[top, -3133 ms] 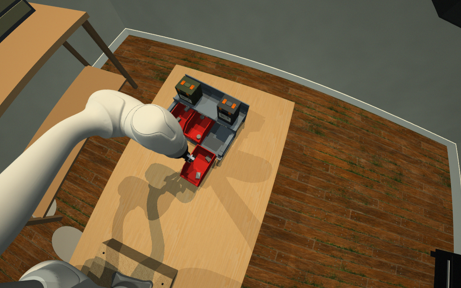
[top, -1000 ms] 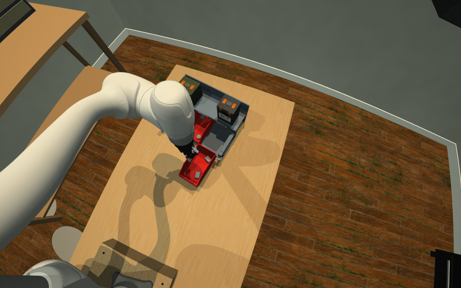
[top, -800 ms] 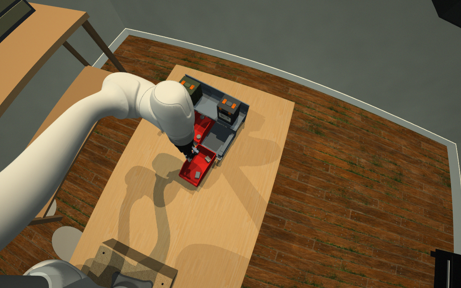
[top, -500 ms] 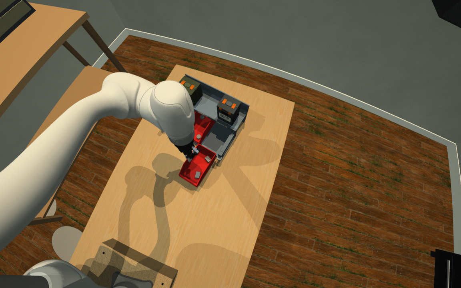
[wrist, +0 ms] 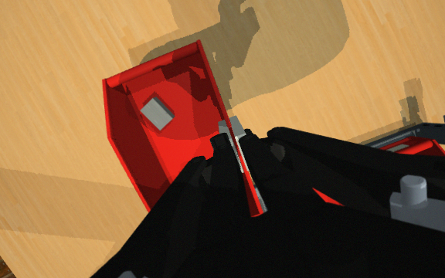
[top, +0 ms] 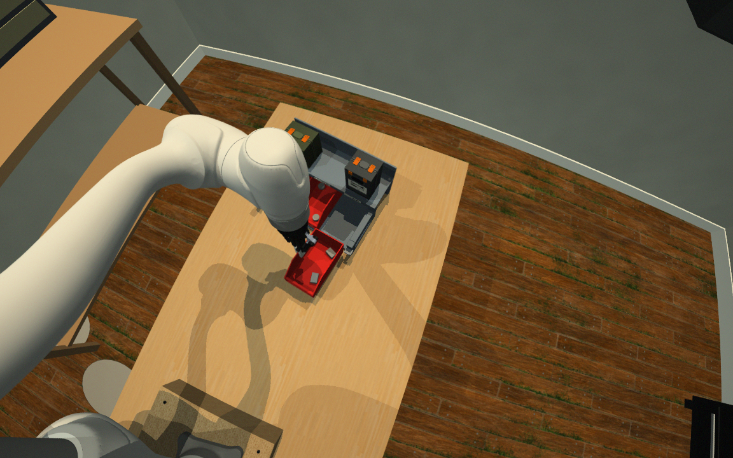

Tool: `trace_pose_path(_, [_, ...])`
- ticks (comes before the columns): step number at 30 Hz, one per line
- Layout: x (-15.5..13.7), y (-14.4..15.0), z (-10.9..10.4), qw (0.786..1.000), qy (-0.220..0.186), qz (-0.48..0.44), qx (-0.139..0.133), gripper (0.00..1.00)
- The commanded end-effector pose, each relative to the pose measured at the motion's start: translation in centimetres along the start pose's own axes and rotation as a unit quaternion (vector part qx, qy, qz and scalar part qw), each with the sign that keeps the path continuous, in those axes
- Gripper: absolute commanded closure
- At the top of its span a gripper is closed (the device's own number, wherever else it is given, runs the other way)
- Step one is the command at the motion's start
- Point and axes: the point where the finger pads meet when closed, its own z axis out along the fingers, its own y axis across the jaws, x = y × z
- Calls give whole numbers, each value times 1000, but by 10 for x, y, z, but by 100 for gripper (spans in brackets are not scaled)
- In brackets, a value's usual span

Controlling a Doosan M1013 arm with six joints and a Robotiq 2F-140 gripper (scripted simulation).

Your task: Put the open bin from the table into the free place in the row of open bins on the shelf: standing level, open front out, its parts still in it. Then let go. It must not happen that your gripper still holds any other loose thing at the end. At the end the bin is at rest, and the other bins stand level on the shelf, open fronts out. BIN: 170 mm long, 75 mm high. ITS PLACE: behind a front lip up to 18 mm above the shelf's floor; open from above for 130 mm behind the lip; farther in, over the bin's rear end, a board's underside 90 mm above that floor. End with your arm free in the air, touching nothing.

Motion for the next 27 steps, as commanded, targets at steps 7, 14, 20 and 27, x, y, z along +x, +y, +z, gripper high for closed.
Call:
trace_pose_path(7, [-1,0,0,1000,0,0,0,100])
trace_pose_path(14, [-4,0,-1,1000,0,0,0,100])
trace_pose_path(20, [-6,0,-1,1000,0,0,0,100])
trace_pose_path(27, [-11,0,-2,1000,0,0,0,100])
